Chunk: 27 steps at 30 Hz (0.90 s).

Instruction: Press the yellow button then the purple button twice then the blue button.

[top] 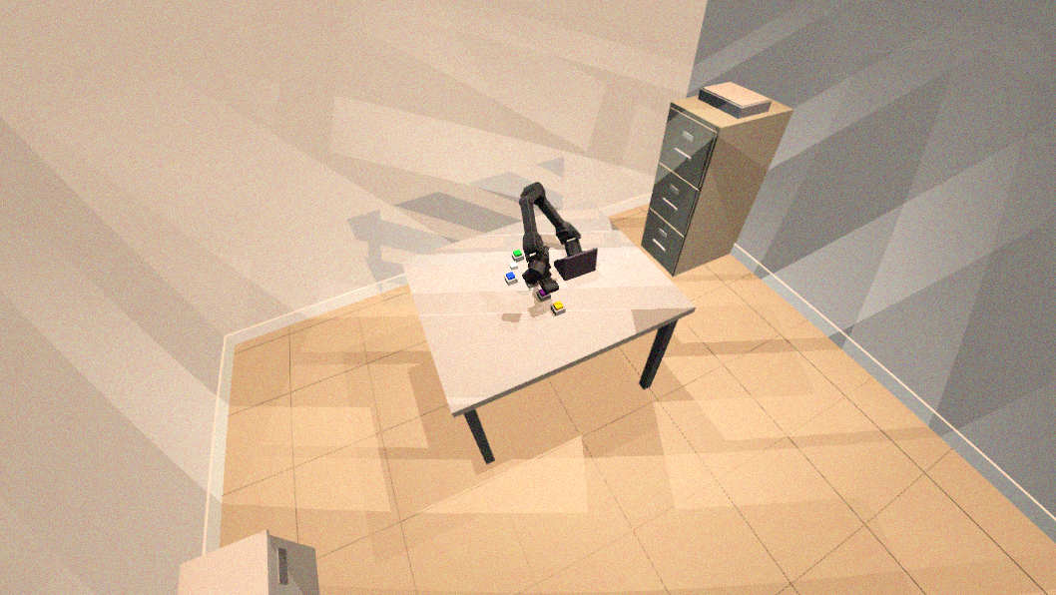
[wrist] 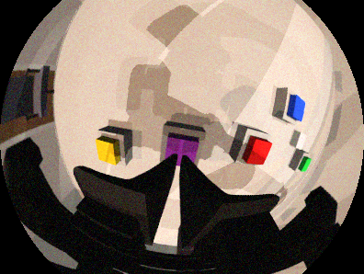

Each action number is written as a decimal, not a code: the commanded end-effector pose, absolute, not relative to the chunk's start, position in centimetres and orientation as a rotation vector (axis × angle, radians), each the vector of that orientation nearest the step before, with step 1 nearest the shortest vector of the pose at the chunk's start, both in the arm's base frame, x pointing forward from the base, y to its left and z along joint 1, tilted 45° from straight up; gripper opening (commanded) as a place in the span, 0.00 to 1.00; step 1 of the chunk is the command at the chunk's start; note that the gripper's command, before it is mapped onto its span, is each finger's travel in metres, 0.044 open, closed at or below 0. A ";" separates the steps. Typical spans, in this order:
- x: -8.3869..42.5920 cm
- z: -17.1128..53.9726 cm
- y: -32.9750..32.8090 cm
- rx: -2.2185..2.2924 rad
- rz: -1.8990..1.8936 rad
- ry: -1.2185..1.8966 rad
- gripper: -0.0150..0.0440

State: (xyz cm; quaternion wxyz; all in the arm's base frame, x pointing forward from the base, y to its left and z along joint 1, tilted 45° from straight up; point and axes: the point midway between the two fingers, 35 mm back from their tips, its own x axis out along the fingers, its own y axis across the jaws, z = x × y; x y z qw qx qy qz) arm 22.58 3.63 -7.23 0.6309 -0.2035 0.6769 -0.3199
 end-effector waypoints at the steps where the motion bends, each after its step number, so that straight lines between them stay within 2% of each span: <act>1: 22.4 -7.8 3.0 -0.475 -0.730 1.549 0.29; 27: 22.3 -8.5 2.3 -0.475 -0.731 1.548 0.29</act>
